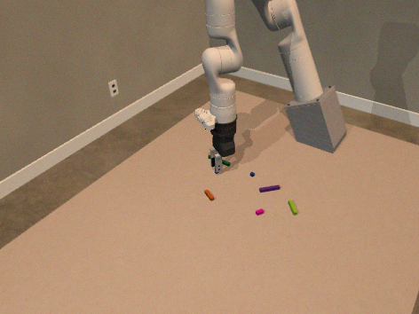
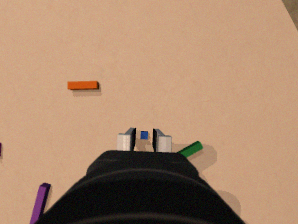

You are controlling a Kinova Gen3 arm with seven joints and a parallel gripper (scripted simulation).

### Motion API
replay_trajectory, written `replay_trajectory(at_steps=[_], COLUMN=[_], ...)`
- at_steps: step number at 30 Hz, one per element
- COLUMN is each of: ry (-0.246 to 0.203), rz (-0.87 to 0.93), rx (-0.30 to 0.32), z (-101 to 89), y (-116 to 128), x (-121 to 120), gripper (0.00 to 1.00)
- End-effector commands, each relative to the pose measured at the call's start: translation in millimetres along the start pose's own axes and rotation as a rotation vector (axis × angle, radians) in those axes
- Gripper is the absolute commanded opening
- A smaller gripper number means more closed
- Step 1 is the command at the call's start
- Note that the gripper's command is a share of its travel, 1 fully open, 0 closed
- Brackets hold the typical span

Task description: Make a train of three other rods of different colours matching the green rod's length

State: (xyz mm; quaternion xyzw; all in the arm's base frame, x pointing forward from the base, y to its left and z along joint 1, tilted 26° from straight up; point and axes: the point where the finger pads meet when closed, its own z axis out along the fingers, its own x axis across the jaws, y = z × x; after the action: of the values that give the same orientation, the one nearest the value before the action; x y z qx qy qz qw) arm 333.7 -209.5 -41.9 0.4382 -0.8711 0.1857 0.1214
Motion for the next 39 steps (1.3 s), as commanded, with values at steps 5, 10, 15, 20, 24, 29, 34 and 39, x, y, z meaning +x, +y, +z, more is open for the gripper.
replay_trajectory(at_steps=[5, 10, 15, 20, 24, 29, 34, 39], ry=[-0.001, -0.001, -0.001, -0.001, -0.001, -0.001, -0.001, -0.001], rz=[0.000, 0.000, 0.000, 0.000, 0.000, 0.000, 0.000, 0.000], rx=[0.001, 0.001, 0.001, 0.001, 0.001, 0.001, 0.001, 0.001], z=[-0.4, -0.4, -0.4, -0.4, -0.4, 1.4, 4.0, 9.2], y=[-0.3, -0.3, -0.3, -0.3, -0.3, -0.4, -0.4, -0.4], x=[-0.4, -0.4, -0.4, -0.4, -0.4, -0.4, -0.4, -0.4], gripper=[0.54, 0.54, 0.54, 0.54, 0.54, 0.54, 0.54, 0.54])
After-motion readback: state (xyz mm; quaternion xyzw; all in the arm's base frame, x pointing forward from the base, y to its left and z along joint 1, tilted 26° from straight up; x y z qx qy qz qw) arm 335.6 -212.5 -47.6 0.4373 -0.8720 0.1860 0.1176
